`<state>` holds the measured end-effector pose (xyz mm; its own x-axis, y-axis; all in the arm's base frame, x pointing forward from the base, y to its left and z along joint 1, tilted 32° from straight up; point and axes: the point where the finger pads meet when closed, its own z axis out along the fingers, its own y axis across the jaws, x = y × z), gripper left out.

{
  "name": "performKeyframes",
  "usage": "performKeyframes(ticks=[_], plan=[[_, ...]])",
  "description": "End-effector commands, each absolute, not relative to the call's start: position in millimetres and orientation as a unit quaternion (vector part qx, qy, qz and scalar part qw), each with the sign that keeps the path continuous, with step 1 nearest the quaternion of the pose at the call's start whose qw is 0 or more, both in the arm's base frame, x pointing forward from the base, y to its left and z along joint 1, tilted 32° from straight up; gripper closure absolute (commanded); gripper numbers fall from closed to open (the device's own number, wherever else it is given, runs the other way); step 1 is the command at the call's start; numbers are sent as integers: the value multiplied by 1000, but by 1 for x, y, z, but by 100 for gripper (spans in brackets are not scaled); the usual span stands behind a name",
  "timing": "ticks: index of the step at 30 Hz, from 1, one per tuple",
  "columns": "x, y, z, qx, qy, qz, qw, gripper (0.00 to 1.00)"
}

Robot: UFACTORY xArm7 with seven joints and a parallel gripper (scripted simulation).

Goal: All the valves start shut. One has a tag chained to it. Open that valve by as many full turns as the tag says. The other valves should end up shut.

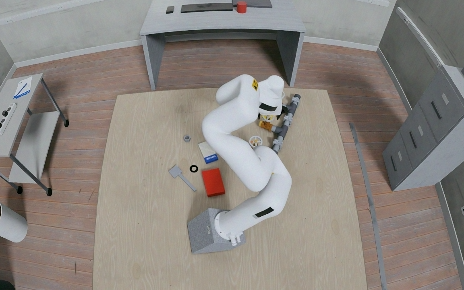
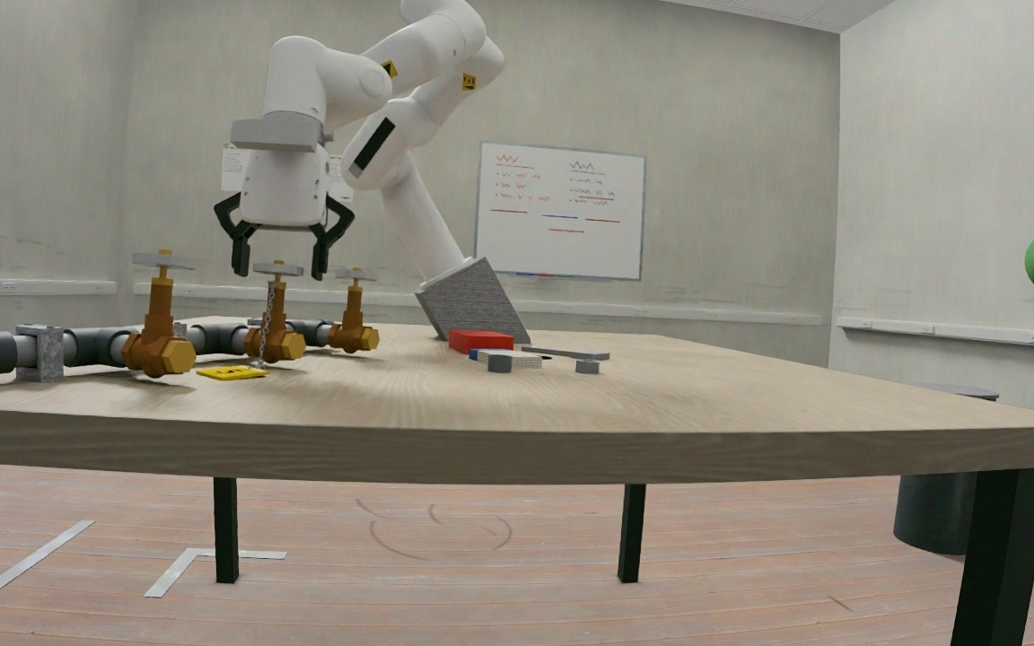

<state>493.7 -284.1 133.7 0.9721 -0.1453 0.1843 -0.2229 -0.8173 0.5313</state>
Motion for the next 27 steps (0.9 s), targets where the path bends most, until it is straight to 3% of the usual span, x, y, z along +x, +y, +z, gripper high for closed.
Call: performKeyframes(ticks=[1, 27], plan=[[495, -284, 136, 926, -229, 103, 281, 0], [495, -284, 136, 644, -703, 231, 193, 0]])
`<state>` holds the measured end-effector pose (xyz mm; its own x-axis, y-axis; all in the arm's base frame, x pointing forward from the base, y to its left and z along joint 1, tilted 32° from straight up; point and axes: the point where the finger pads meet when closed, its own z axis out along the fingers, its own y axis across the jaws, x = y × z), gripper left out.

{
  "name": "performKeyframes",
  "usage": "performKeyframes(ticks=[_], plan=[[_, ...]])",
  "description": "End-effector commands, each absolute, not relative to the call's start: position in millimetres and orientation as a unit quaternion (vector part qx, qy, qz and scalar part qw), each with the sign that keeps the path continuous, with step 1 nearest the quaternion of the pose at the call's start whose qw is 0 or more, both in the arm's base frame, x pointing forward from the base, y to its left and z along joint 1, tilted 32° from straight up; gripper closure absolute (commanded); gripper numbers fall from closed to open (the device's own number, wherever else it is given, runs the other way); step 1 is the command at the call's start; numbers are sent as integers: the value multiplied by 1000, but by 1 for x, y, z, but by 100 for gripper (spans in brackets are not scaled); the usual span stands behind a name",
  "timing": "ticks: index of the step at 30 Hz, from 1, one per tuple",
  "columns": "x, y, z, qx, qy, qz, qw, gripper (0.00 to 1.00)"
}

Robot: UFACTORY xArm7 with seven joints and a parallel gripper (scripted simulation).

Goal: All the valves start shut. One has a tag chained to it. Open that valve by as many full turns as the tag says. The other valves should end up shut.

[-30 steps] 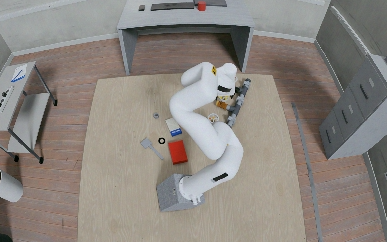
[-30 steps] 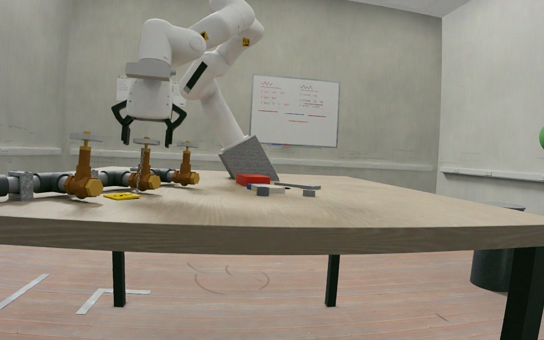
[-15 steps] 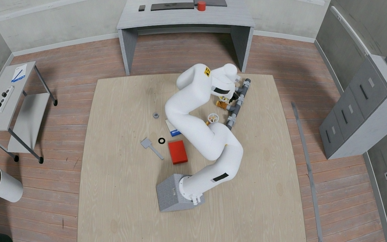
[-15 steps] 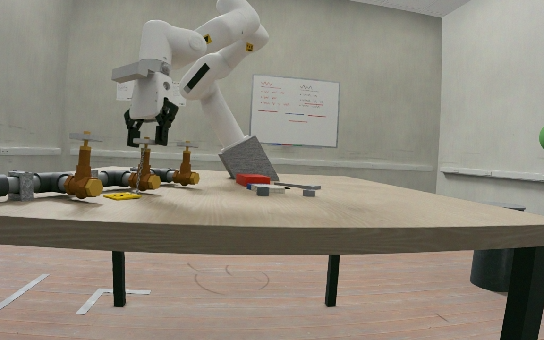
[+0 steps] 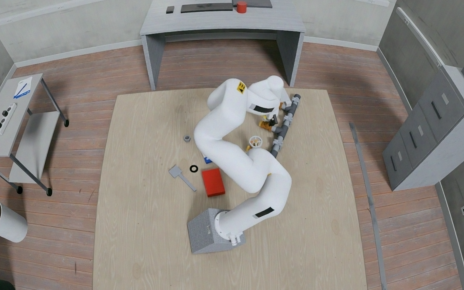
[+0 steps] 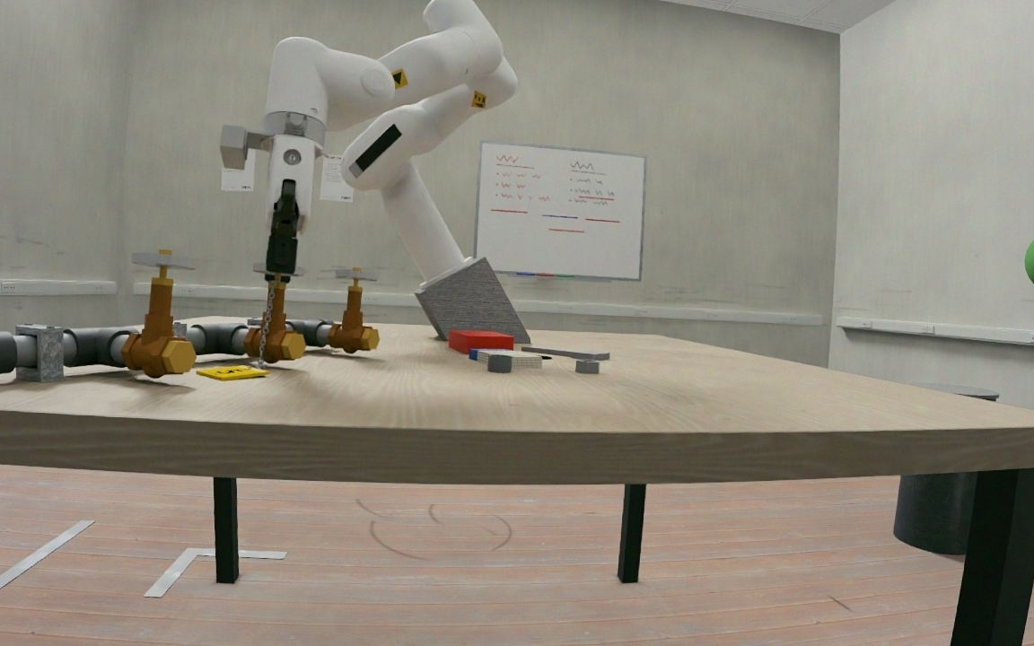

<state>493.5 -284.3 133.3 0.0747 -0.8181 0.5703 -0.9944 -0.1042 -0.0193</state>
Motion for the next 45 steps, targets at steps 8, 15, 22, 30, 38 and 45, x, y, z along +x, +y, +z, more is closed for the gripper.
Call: performKeyframes(ticks=[8, 15, 22, 30, 38, 45], plan=[[495, -284, 136, 644, -703, 231, 193, 100], [495, -284, 136, 644, -703, 231, 193, 100], [495, -284, 136, 644, -703, 231, 193, 100], [495, -284, 136, 645, -703, 231, 193, 100], [495, -284, 136, 653, -695, 228, 195, 100], [495, -284, 136, 684, -664, 219, 206, 100]])
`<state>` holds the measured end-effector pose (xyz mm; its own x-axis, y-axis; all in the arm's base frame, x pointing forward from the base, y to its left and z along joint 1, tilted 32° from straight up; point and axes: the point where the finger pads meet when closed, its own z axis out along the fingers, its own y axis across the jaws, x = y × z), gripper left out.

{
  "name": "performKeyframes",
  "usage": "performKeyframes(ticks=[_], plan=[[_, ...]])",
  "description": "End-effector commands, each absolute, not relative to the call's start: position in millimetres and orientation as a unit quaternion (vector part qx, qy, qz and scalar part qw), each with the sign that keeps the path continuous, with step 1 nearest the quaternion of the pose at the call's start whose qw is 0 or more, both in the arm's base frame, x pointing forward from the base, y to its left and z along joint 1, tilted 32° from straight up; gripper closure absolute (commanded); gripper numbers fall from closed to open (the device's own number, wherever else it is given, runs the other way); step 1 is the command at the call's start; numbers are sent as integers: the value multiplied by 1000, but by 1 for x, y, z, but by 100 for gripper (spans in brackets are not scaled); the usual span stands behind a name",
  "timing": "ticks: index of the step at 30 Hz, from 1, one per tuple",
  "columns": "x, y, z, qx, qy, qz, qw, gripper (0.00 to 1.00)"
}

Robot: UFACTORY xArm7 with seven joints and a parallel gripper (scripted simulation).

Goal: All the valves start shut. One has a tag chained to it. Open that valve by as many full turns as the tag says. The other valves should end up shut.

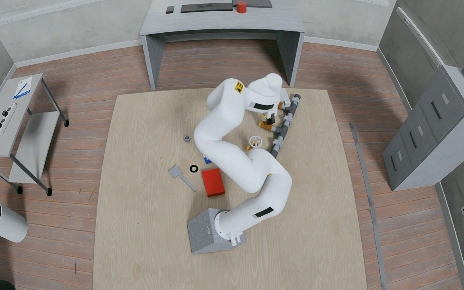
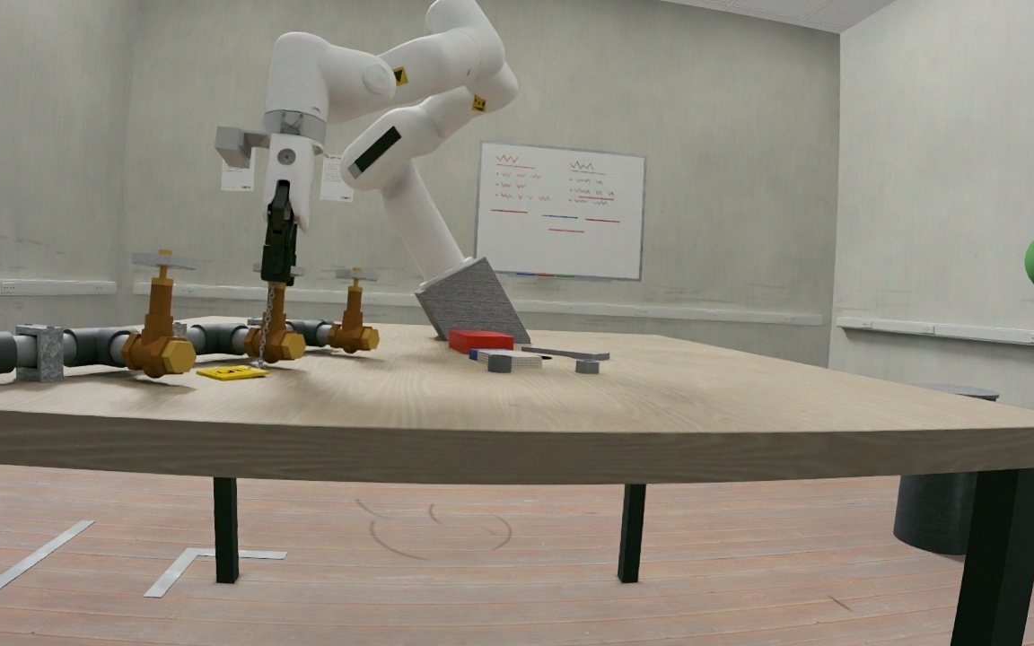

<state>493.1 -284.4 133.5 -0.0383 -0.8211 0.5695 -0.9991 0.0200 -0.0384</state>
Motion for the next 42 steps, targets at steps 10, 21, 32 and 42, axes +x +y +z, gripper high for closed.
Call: performKeyframes(ticks=[10, 21, 32, 42], plan=[[495, -284, 136, 778, -552, 185, 237, 100], [495, -284, 136, 892, -336, 118, 277, 100], [495, -284, 136, 947, -101, 42, 301, 100], [495, -284, 136, 942, 132, -36, 305, 100]])
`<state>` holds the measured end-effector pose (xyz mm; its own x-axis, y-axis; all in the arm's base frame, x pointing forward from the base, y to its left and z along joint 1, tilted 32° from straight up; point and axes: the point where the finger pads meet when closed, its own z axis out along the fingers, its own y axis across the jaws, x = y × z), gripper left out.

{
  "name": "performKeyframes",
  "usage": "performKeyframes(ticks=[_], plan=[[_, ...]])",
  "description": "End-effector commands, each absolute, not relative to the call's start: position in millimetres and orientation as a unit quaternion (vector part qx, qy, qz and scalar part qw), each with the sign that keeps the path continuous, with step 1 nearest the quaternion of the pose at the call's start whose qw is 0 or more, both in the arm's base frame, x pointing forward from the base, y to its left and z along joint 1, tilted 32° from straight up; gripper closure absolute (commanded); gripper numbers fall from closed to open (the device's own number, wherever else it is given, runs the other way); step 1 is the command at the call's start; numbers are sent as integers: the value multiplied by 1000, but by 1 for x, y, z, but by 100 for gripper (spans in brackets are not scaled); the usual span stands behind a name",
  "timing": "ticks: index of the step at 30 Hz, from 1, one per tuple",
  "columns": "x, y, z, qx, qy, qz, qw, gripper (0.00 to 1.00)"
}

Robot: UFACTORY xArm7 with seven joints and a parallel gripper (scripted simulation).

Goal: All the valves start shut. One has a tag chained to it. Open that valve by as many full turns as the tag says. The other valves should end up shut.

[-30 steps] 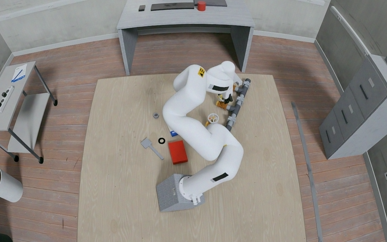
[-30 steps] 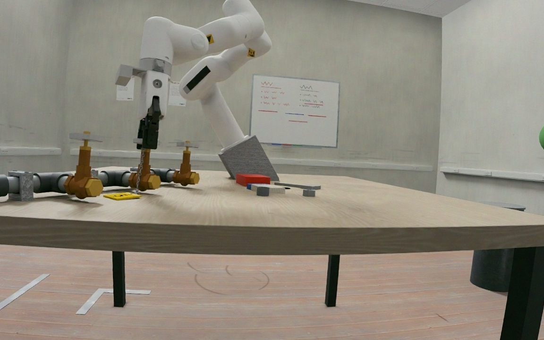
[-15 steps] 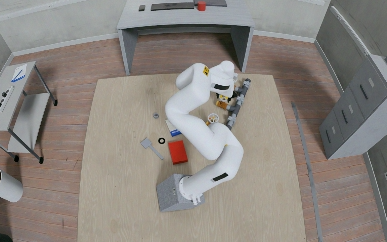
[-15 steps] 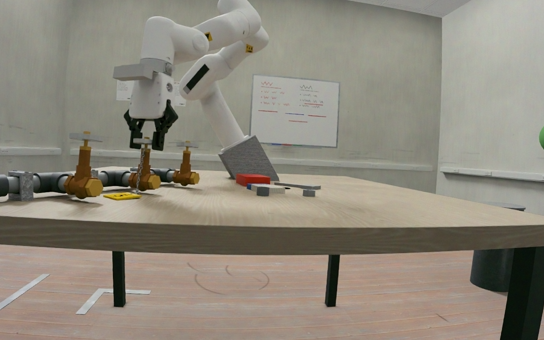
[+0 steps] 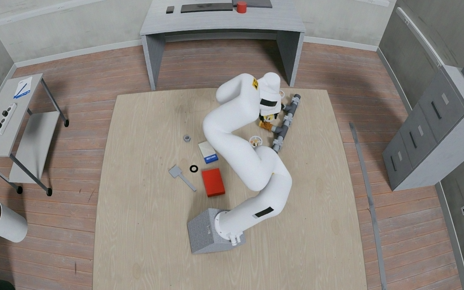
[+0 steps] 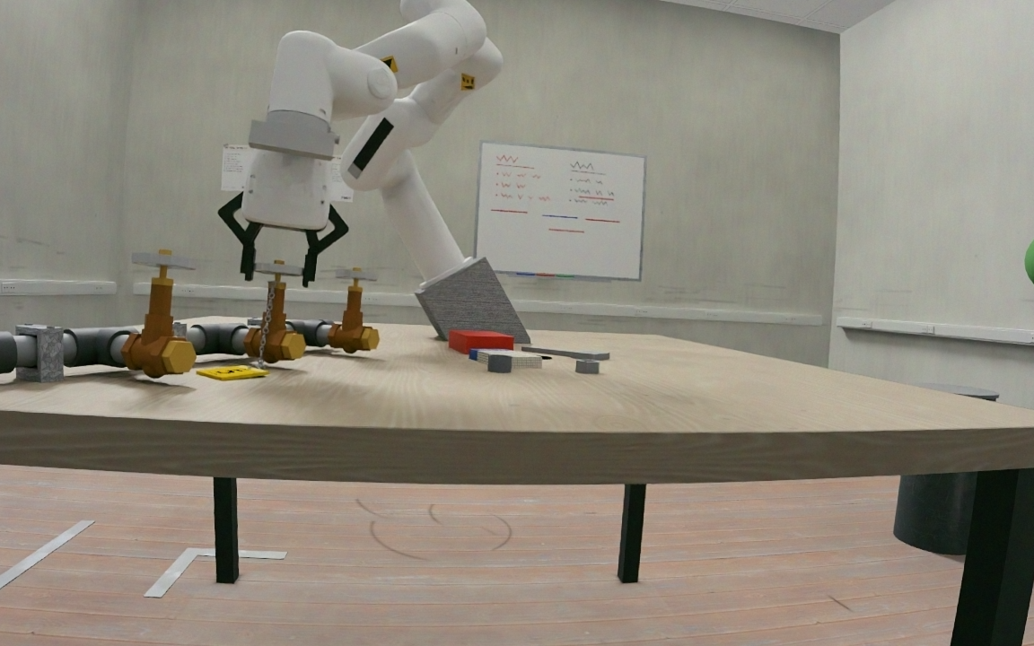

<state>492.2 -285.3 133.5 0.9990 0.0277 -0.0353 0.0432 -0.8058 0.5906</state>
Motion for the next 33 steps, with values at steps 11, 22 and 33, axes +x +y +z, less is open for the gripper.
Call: performKeyframes(ticks=[11, 22, 33], plan=[[495, -284, 136, 878, 367, -112, 287, 100], [495, -284, 136, 774, 558, -164, 252, 100], [495, -284, 136, 757, 581, -172, 247, 100]])
